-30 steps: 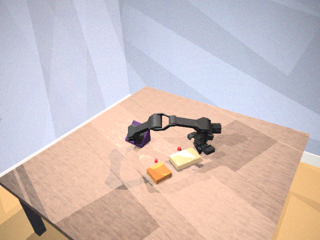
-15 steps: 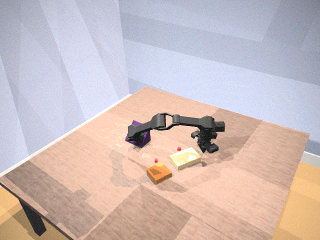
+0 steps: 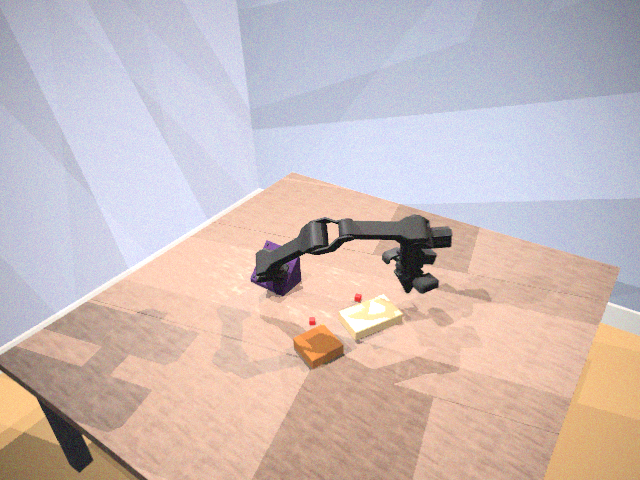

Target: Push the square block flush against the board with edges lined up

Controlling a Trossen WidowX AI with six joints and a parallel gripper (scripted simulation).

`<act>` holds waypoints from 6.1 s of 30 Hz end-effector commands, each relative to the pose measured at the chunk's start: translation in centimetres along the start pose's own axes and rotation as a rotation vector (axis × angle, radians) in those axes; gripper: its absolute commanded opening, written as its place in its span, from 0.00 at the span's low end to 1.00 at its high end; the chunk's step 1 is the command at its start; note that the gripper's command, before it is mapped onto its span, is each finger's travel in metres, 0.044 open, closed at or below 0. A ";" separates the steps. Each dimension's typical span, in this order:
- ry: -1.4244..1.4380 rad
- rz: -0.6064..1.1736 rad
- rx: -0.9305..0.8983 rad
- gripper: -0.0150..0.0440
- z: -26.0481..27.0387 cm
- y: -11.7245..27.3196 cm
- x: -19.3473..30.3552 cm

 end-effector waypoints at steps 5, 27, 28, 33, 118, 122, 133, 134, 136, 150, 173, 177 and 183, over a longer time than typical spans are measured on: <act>-0.029 0.010 -0.009 0.25 -1.4 -1.4 1.5; -0.027 0.010 -0.007 0.25 -1.5 -5.8 3.5; -0.027 0.010 -0.007 0.25 -1.5 -5.8 3.7; -0.026 0.011 -0.007 0.25 -1.5 -5.7 4.5; -0.026 0.011 -0.008 0.25 -1.5 -0.4 6.1; -0.032 0.011 -0.008 0.25 -1.5 -0.4 6.1; -0.388 0.013 -0.008 0.25 1.1 0.8 9.3; -0.422 0.013 -0.008 0.25 1.3 0.9 9.6; -0.491 0.014 -0.007 0.25 1.9 1.1 10.2; -0.974 0.018 -0.005 0.25 6.0 1.5 14.4; -1.745 0.027 0.004 0.25 13.6 -0.1 20.7; -1.751 0.027 0.005 0.25 13.7 -0.2 20.7; -1.751 0.027 0.008 0.25 13.7 -5.4 20.9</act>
Point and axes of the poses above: the point midway between the two fingers, 35 mm back from their tips, its own y axis back along the fingers, its own z axis across the jaws, x = y × z, the point moved 8 cm from there along y, back along the fingers, and after that the axes turned 7 degrees about y, right-handed, at the moved point
